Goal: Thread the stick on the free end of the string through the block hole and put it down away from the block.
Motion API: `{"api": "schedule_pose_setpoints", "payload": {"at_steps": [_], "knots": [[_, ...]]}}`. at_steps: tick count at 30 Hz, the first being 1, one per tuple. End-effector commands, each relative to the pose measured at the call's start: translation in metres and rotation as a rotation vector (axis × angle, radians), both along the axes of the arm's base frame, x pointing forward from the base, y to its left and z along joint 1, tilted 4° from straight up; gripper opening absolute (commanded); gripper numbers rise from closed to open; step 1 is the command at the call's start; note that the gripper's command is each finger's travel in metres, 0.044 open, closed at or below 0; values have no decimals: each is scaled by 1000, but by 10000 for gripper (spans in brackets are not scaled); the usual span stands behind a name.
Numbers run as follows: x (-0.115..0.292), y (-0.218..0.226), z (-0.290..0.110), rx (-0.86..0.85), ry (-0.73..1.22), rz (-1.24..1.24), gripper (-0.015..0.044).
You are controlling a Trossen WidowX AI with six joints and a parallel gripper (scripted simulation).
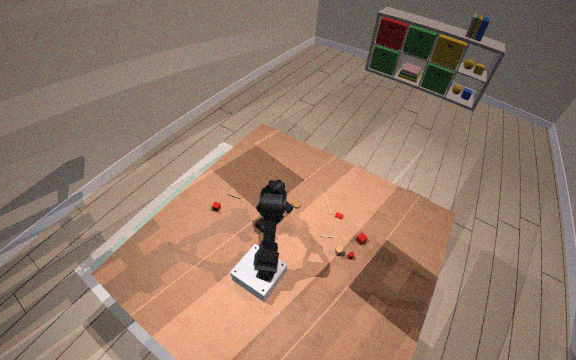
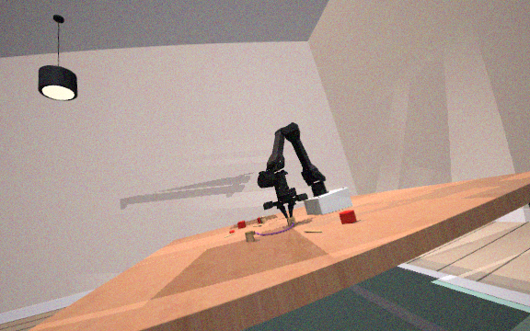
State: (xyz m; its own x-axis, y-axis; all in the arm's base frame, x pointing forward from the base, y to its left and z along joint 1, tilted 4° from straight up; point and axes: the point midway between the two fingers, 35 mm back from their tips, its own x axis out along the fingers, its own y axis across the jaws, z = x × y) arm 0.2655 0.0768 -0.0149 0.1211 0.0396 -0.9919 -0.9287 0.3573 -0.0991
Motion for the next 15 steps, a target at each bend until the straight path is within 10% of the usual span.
{"api": "schedule_pose_setpoints", "payload": {"at_steps": [1,15], "knots": [[-1,-1,0,28,-12,3,0],[-2,-3,0,32,-11,4,0]]}}
